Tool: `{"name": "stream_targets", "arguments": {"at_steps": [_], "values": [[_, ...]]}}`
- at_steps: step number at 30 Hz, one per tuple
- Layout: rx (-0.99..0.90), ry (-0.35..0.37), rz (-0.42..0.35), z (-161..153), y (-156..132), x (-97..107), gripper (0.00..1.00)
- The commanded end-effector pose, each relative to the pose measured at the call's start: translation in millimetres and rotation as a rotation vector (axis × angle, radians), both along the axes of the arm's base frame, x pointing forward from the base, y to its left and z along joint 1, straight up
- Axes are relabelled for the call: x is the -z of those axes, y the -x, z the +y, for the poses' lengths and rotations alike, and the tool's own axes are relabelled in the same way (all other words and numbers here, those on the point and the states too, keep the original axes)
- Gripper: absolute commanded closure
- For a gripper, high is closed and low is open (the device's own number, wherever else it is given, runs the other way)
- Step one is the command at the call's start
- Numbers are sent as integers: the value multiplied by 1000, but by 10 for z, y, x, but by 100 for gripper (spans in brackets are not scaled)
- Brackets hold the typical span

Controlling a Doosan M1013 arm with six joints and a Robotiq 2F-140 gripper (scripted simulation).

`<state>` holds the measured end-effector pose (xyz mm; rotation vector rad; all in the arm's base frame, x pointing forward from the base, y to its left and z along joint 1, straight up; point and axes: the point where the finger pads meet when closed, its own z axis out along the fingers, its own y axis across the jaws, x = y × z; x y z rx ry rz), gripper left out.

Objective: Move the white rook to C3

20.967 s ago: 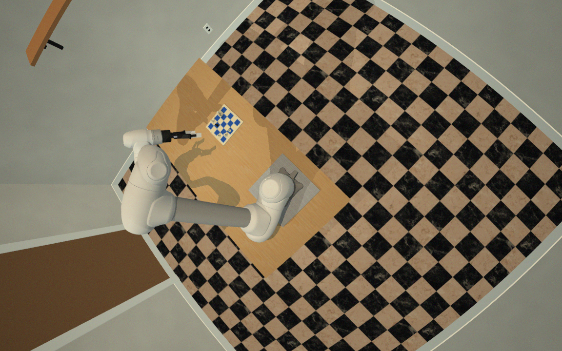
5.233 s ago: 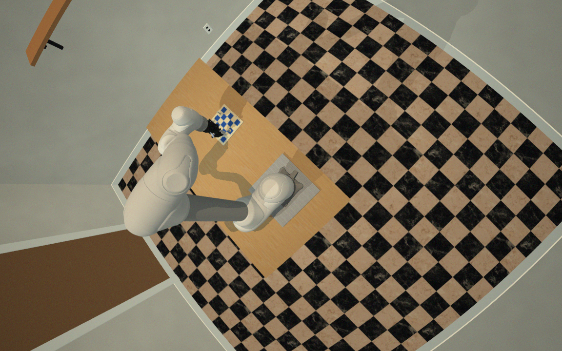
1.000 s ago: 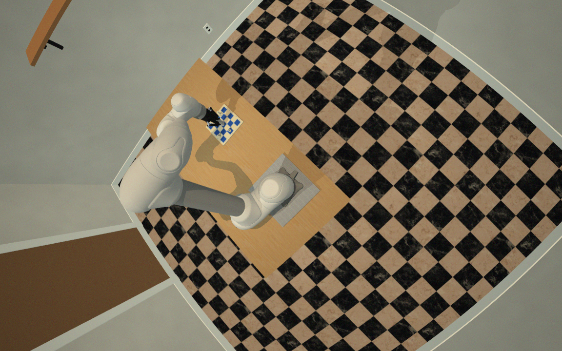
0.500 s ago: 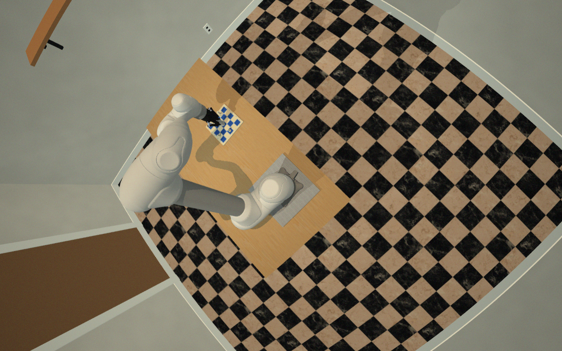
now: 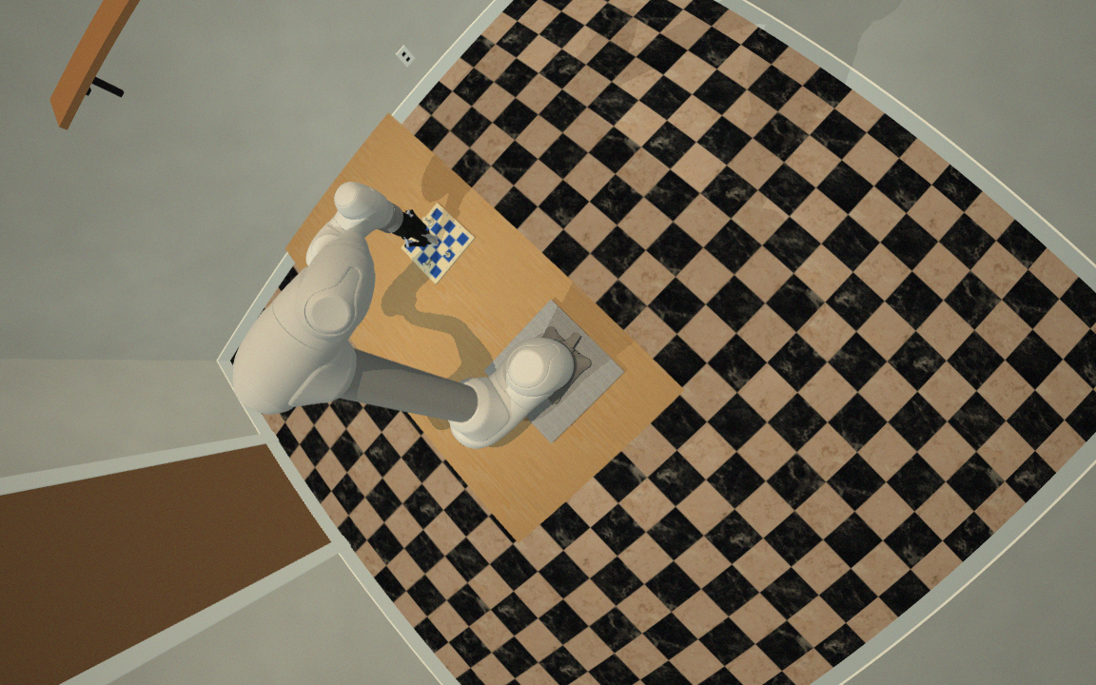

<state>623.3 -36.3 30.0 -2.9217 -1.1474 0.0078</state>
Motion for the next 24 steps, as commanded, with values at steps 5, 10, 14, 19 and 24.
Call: {"name": "stream_targets", "arguments": {"at_steps": [5,10,14,19,24], "values": [[0,0,0,0,0,-1,100],[0,0,0,0,0,-1,100],[0,0,0,0,0,-1,100],[0,0,0,0,0,-1,100],[0,0,0,0,0,-1,96]]}}
